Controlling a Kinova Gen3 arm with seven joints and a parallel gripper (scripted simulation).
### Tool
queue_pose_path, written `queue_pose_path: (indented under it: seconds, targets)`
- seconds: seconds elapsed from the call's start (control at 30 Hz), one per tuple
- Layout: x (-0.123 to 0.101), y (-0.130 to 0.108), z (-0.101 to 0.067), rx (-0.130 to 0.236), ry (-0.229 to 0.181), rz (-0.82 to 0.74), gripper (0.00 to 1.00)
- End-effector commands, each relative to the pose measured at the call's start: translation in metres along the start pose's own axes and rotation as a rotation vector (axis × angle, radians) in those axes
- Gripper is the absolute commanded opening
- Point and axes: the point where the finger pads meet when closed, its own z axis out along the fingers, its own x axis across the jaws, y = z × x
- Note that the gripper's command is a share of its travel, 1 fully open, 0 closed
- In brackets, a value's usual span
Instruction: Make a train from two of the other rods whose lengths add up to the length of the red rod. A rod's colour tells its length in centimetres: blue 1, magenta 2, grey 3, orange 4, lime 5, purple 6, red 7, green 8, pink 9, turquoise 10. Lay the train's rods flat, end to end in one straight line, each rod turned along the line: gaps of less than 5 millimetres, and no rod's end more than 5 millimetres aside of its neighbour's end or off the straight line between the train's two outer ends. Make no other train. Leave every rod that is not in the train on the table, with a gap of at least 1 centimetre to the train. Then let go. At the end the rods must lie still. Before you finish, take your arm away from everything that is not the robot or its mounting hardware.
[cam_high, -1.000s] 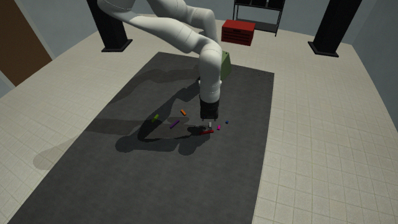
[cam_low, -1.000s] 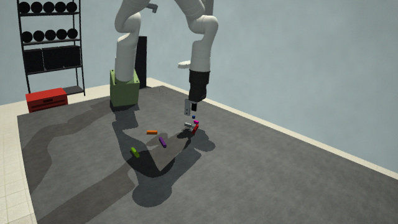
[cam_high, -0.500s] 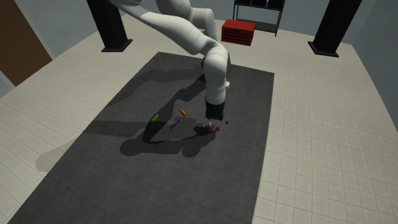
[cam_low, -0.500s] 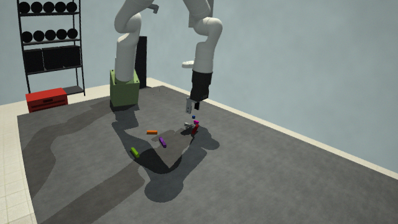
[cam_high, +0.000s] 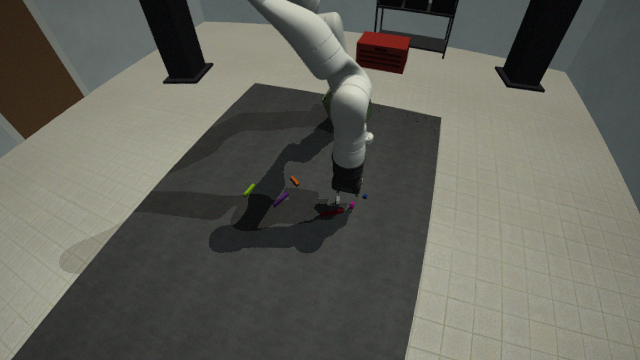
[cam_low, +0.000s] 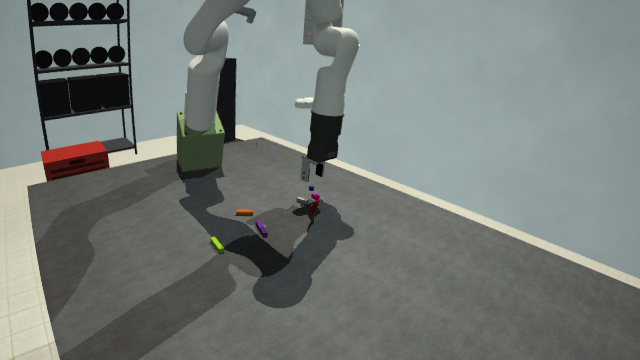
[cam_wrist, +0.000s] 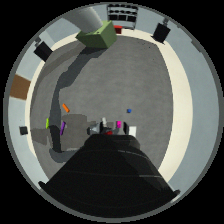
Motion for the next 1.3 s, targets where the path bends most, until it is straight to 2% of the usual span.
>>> queue_pose_path:
  seconds: [0.0, 0.27, 0.3, 1.27]
  targets:
    - [0.0162, 0.0002, -0.008, -0.054, 0.004, -0.029, 1.0]
    - [0.0165, 0.0001, -0.008, -0.054, 0.004, -0.027, 1.0]
    - [0.0165, 0.0001, -0.008, -0.054, 0.004, -0.027, 0.54]
    - [0.0165, 0.0001, -0.008, -0.054, 0.004, -0.027, 0.54]
